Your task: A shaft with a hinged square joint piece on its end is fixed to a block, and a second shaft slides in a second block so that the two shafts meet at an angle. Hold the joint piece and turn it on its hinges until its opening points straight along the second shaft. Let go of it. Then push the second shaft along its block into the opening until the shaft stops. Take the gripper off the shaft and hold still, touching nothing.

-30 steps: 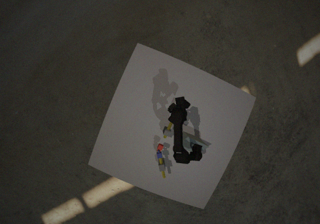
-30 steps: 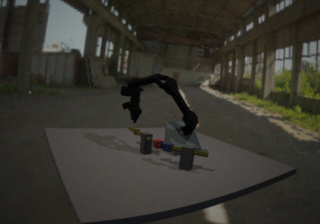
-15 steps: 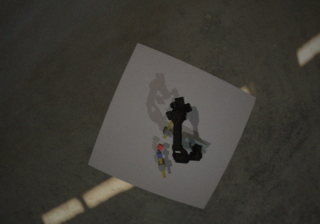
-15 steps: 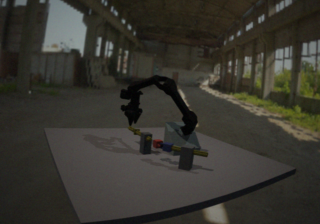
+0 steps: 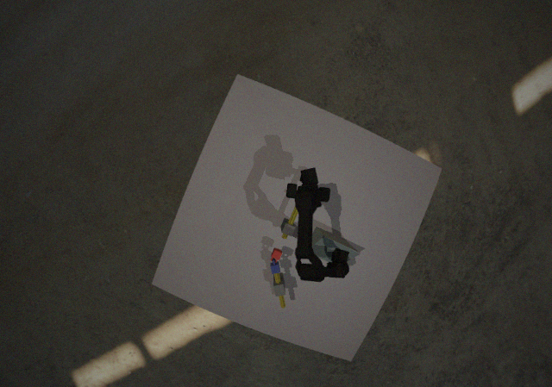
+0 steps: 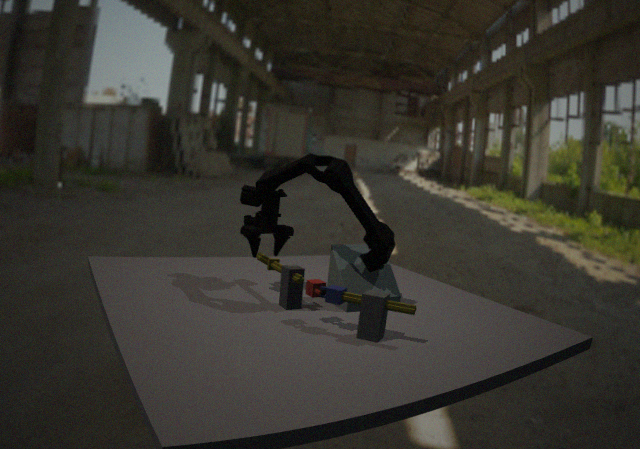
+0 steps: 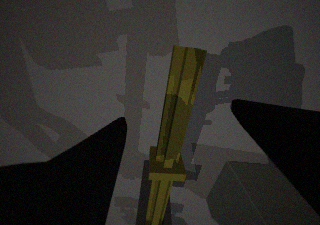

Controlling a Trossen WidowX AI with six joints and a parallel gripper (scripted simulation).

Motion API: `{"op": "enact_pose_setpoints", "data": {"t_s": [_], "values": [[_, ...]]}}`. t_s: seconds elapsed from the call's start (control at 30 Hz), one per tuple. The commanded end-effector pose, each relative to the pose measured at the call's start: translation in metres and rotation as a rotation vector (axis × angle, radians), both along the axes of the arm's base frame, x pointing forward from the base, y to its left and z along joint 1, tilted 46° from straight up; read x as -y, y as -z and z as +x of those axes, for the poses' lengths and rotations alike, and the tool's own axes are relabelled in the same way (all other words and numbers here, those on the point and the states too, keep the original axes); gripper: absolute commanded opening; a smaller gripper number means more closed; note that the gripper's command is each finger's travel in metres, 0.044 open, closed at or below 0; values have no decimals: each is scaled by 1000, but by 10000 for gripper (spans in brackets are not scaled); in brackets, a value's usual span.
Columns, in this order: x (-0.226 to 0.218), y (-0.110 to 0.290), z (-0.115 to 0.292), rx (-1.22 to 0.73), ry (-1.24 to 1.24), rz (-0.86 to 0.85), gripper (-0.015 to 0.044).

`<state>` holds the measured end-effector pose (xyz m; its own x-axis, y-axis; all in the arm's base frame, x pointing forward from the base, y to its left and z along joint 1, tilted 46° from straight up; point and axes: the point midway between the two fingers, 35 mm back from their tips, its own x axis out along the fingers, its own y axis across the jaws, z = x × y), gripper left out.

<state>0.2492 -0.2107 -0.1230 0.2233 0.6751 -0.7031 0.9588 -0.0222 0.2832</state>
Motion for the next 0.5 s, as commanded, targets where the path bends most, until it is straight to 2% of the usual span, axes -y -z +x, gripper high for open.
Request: {"op": "enact_pose_setpoints", "data": {"t_s": [0.0,0.17,0.47], "values": [[-5,4,1,-87,99,35,440],[-10,8,1,-183,205,69,440],[-13,11,3,-187,209,71,440]]}}
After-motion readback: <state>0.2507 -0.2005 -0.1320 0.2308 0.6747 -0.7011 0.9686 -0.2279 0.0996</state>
